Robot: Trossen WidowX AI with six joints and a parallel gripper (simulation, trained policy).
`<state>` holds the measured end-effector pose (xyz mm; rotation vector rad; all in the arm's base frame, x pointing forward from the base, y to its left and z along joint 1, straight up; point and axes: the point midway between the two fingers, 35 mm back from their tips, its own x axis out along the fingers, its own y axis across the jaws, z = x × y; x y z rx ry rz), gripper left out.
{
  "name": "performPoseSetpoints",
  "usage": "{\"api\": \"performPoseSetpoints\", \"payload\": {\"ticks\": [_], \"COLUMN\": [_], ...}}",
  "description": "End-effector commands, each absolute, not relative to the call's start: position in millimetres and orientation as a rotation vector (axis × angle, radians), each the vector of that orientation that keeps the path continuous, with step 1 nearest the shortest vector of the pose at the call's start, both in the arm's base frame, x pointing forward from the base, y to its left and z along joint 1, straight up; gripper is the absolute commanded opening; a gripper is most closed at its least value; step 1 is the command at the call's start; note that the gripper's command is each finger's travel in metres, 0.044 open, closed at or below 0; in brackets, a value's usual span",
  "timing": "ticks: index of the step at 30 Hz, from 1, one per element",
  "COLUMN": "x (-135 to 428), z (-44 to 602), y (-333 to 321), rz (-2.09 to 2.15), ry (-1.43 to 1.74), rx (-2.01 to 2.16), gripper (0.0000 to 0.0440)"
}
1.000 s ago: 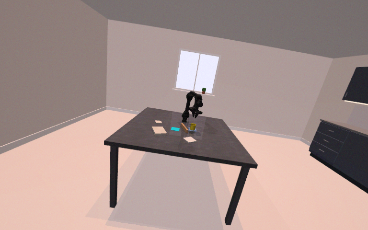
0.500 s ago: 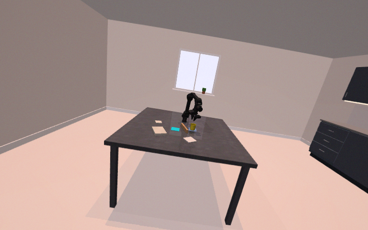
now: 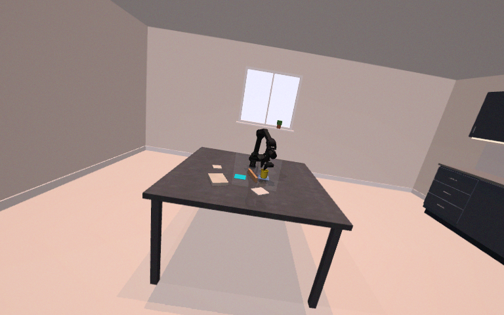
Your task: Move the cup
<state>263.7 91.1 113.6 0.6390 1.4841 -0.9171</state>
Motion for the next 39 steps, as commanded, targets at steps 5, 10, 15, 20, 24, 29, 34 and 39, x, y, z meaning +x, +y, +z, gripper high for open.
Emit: {"api": "performPoseSetpoints", "payload": {"ticks": [5, 10, 15, 20, 24, 29, 34, 39], "x": [259.8, 256.8, 255.2, 257.0, 258.2, 261.5, 264.5, 267.0], "z": [88.1, 72.5, 60.0, 57.2, 60.8, 69.6, 80.3, 95.8], "y": [88.6, 87.6, 87.1, 84.4, 82.6, 81.8, 80.3, 76.9], "rz": [-0.921, -0.906, -0.875, -0.848, -0.832, -0.822, -0.818, -0.826], "ry": [1.499, 1.515, 1.528, 1.520, 1.511, 1.497, 1.478, 1.455], "rx": [0.601, 0.572, 0.547, 0.533, 0.531, 0.555, 0.587, 0.633], "gripper": [0.0203, 0.0202, 0.0159, 0.0041, 0.0000, 0.0000, 0.0000, 0.0000]}}
